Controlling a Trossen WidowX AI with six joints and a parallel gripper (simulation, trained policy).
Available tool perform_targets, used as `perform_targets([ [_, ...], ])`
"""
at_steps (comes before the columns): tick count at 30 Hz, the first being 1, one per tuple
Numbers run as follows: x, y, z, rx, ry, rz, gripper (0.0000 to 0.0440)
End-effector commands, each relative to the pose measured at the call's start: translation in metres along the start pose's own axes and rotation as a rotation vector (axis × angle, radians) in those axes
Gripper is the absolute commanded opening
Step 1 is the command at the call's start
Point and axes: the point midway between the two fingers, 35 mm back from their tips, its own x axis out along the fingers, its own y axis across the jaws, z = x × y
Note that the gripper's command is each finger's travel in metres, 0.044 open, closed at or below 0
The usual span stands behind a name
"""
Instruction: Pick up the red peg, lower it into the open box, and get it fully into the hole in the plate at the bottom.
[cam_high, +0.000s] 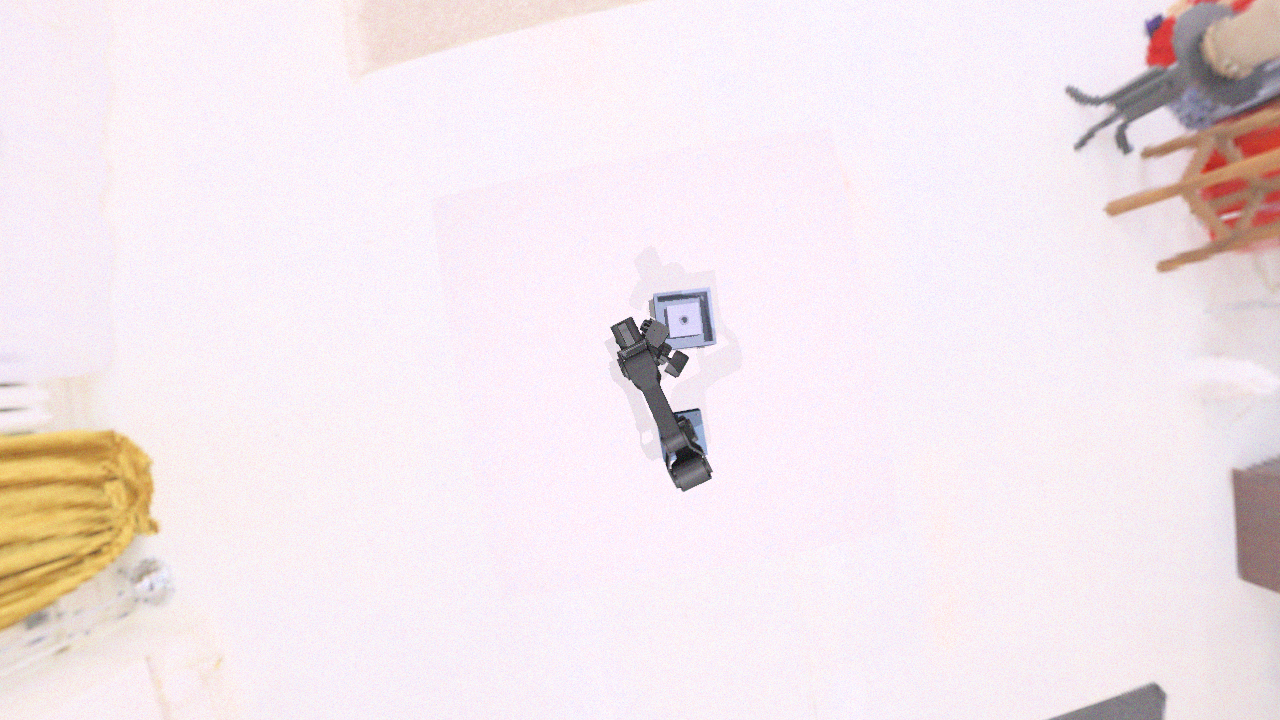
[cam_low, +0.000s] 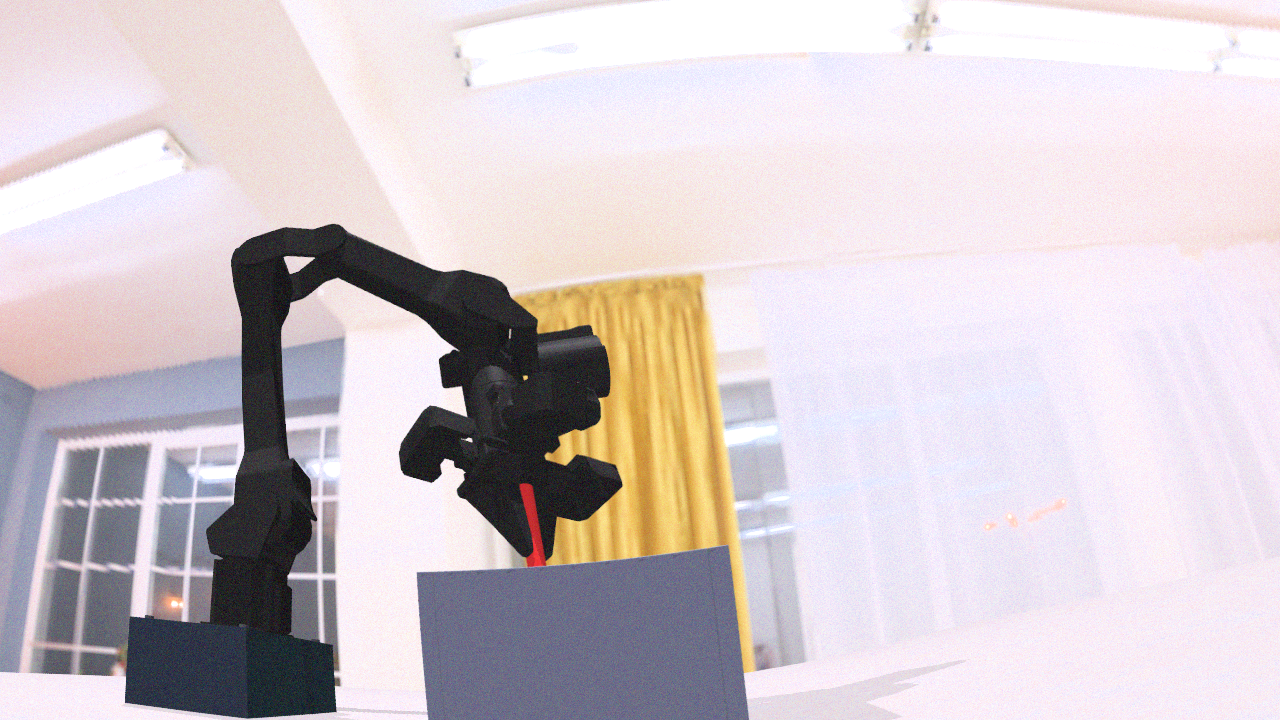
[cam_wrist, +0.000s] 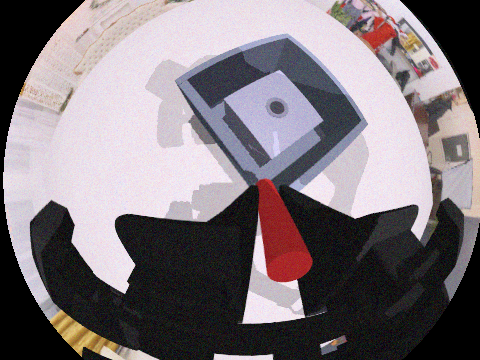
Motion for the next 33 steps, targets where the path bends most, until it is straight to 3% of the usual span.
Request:
perform_targets([
  [1, 0.004, -0.002, 0.014, 0.021, 0.005, 0.000, 0.0000],
  [19, 0.038, -0.018, 0.064, 0.140, 0.017, -0.006, 0.0002],
  [33, 0.072, -0.022, 0.072, 0.173, 0.074, -0.016, 0.0000],
])
